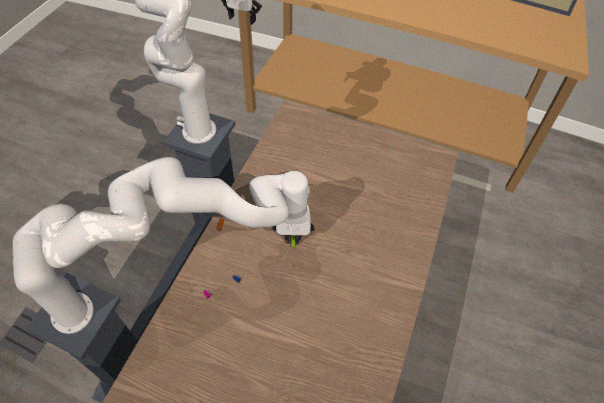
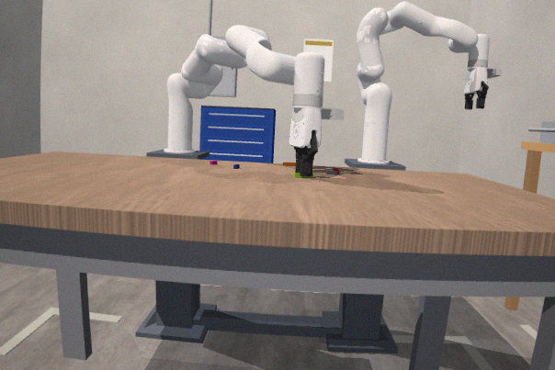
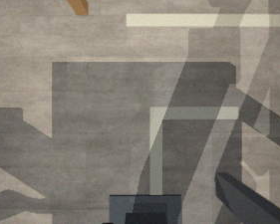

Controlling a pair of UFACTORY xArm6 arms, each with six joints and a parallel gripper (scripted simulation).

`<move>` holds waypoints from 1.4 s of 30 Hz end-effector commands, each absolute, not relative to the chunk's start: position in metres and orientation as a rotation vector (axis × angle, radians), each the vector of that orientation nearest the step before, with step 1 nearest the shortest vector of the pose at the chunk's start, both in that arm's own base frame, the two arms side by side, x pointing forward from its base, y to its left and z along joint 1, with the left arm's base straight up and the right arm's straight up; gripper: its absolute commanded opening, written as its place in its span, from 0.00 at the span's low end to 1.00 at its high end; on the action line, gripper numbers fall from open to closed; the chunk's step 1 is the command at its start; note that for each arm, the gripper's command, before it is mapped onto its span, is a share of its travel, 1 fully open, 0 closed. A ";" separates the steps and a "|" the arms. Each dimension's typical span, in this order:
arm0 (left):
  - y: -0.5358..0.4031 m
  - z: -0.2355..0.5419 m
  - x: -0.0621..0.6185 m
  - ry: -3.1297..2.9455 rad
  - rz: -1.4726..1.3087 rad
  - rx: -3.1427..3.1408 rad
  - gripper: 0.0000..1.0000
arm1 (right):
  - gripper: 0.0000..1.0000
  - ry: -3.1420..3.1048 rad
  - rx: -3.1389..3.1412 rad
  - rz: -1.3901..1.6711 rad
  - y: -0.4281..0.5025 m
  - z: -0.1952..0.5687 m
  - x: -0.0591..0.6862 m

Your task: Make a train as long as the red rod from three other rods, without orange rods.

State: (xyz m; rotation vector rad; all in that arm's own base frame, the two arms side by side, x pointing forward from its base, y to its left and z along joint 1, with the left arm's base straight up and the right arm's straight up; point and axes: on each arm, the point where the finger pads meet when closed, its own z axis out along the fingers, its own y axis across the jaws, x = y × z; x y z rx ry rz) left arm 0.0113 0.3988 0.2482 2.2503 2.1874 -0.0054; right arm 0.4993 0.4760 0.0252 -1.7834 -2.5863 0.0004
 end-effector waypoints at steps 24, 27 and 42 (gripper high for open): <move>0.400 0.250 0.011 2.190 0.000 2.253 1.00 | 0.26 -2.588 -1.784 -0.011 0.477 0.028 0.501; 0.400 0.250 0.011 2.190 0.000 2.253 1.00 | 0.26 -2.588 -1.784 -0.011 0.477 0.028 0.501; 0.400 0.250 0.011 2.190 0.000 2.253 1.00 | 0.06 -2.588 -1.784 -0.011 0.477 0.028 0.501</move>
